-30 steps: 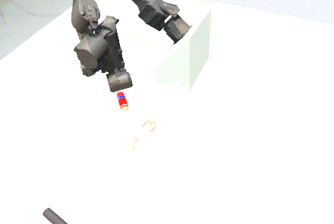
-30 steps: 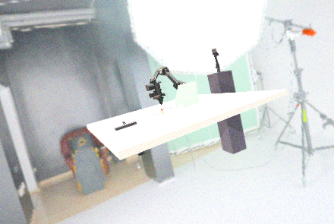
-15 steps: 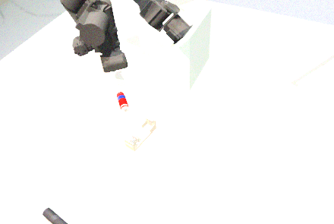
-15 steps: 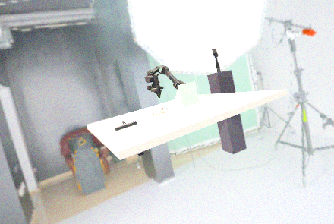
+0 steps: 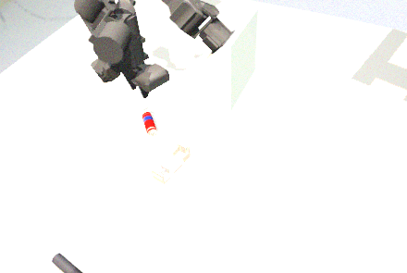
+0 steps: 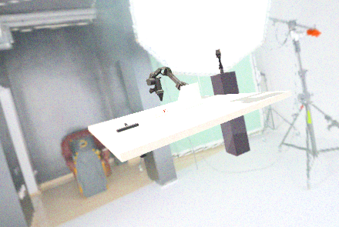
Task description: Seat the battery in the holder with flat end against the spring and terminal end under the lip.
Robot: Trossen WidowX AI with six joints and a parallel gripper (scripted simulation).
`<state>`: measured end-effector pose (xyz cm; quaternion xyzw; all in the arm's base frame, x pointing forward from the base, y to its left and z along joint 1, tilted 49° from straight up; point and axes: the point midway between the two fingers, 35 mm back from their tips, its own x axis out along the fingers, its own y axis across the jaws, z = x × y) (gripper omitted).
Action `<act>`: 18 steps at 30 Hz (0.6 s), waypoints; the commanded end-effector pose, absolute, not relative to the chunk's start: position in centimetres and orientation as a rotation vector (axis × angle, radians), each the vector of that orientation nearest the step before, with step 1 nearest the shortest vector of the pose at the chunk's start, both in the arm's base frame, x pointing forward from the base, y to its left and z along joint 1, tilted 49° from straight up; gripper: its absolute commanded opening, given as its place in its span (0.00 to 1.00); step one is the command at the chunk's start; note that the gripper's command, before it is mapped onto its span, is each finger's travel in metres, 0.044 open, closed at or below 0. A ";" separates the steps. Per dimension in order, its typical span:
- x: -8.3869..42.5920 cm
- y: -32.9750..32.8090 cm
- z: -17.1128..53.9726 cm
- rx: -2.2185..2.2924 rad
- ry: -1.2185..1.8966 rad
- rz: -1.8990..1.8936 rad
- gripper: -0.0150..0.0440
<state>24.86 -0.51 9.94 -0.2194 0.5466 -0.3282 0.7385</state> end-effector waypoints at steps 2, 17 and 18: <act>25.4 -2.0 7.7 -0.925 1.407 -0.410 0.67; 26.1 -3.6 5.6 -1.424 1.569 0.041 0.67; 26.1 -3.6 5.6 -1.424 1.569 0.041 0.67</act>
